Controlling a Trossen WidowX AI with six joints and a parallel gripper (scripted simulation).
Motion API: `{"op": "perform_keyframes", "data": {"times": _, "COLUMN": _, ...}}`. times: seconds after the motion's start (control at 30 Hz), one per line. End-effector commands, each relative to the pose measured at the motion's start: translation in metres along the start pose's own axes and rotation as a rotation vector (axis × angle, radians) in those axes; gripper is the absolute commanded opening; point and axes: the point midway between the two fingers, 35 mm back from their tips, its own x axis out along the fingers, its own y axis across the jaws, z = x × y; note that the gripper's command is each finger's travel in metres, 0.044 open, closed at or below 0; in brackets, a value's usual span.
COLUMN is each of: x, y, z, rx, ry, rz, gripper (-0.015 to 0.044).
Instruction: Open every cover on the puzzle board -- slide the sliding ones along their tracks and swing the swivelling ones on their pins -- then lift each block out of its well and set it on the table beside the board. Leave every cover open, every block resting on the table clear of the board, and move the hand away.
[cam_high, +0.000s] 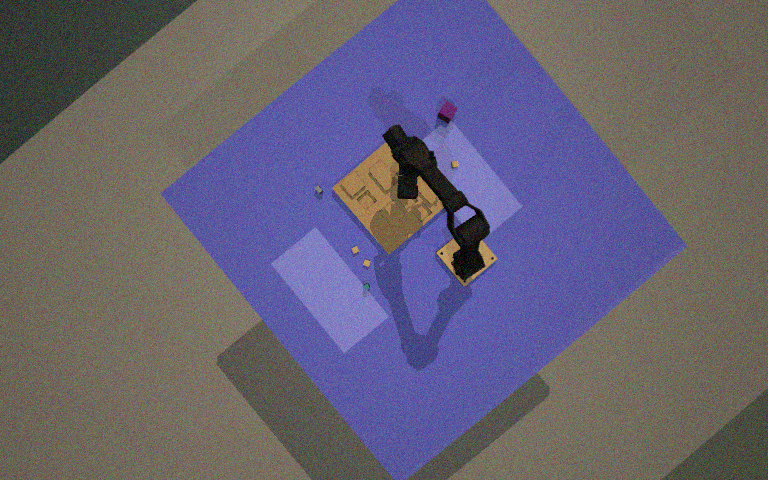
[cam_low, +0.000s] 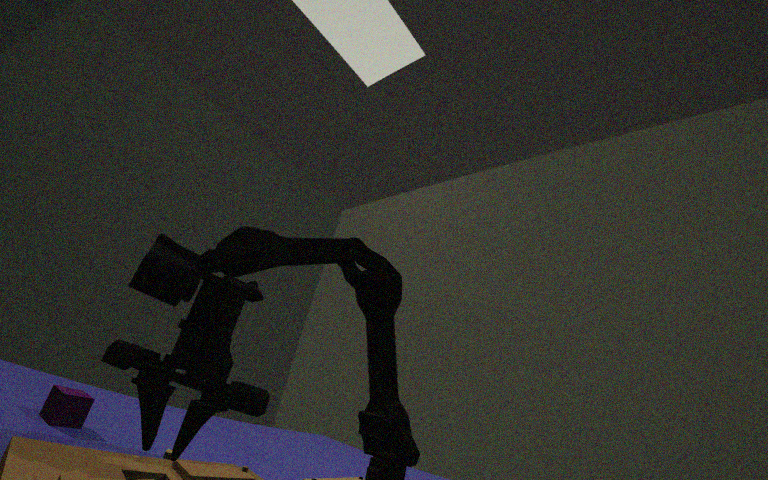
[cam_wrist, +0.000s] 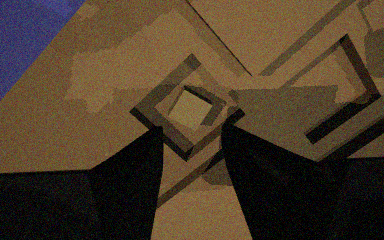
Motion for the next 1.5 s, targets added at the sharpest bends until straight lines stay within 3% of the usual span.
{"op": "perform_keyframes", "data": {"times": 0.0, "x": 0.0006, "y": 0.0002, "z": 0.0004, "rx": 0.067, "ry": -0.002, "rz": 0.002, "gripper": 0.0144}}
{"op": "perform_keyframes", "data": {"times": 1.07, "x": 0.0023, "y": 0.0001, "z": 0.0009, "rx": 0.538, "ry": -0.002, "rz": 0.002, "gripper": 0.0144}}
{"op": "perform_keyframes", "data": {"times": 1.47, "x": 0.0033, "y": 0.0001, "z": 0.0009, "rx": 0.548, "ry": -0.002, "rz": 0.002, "gripper": 0.0144}}
